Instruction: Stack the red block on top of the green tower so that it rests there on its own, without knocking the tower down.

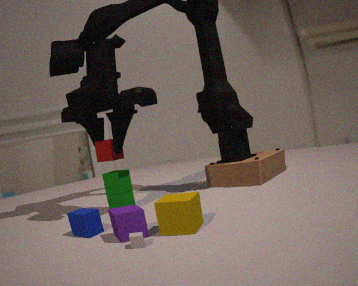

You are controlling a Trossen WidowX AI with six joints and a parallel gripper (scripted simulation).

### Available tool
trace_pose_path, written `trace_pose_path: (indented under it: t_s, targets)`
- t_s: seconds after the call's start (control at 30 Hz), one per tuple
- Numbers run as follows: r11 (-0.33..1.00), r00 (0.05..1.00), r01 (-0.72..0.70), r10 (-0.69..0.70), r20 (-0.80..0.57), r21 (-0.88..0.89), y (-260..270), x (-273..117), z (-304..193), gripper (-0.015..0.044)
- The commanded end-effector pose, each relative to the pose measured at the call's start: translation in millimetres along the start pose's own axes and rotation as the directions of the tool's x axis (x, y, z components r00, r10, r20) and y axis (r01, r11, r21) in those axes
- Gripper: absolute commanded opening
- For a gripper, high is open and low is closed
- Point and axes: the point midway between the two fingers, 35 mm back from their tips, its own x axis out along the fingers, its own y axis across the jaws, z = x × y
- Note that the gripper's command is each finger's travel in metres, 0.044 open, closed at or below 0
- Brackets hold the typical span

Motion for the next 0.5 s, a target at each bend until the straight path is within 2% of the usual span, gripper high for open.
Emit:
trace_pose_path:
  t_s: [0.0,0.47]
  targets:
    - [1.000,1.000,-0.011,0.011,-0.016,0.004,2.2,16.1,-3.0,0.0000]
    - [1.000,1.000,-0.011,0.011,-0.016,0.004,2.5,21.3,-3.4,0.0000]
